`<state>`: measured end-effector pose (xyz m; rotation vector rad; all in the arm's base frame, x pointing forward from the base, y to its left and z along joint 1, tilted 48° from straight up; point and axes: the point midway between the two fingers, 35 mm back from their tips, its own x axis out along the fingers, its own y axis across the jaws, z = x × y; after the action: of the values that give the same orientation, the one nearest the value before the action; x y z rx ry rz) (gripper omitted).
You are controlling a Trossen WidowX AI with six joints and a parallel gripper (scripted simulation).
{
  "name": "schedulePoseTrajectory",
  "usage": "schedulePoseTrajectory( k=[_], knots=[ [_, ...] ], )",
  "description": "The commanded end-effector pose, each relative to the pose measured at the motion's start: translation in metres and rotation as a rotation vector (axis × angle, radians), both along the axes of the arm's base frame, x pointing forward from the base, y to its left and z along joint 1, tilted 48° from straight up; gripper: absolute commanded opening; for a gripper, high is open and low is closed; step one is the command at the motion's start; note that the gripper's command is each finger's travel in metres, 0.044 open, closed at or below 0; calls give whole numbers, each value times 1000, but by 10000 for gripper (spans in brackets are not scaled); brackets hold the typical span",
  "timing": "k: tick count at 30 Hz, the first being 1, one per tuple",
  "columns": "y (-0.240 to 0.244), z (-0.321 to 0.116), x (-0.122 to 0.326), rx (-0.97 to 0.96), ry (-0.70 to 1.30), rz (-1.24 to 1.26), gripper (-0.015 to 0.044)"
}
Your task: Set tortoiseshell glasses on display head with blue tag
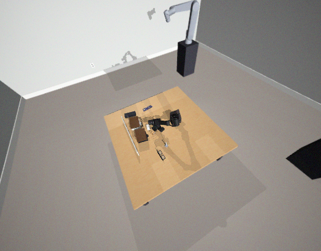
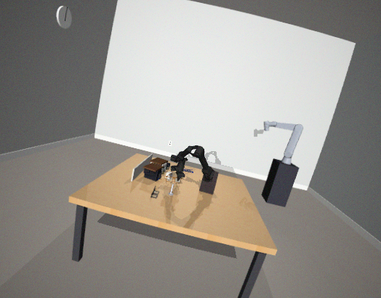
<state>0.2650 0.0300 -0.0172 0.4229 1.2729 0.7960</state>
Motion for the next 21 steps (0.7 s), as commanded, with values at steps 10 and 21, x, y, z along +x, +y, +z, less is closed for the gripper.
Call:
schedulePoseTrajectory(
  k=[10, 21],
  knots=[
    [-61, 53, -2, -4, -18, -8, 0],
    [-52, 69, 1, -19, -47, 23, 0]
  ],
)
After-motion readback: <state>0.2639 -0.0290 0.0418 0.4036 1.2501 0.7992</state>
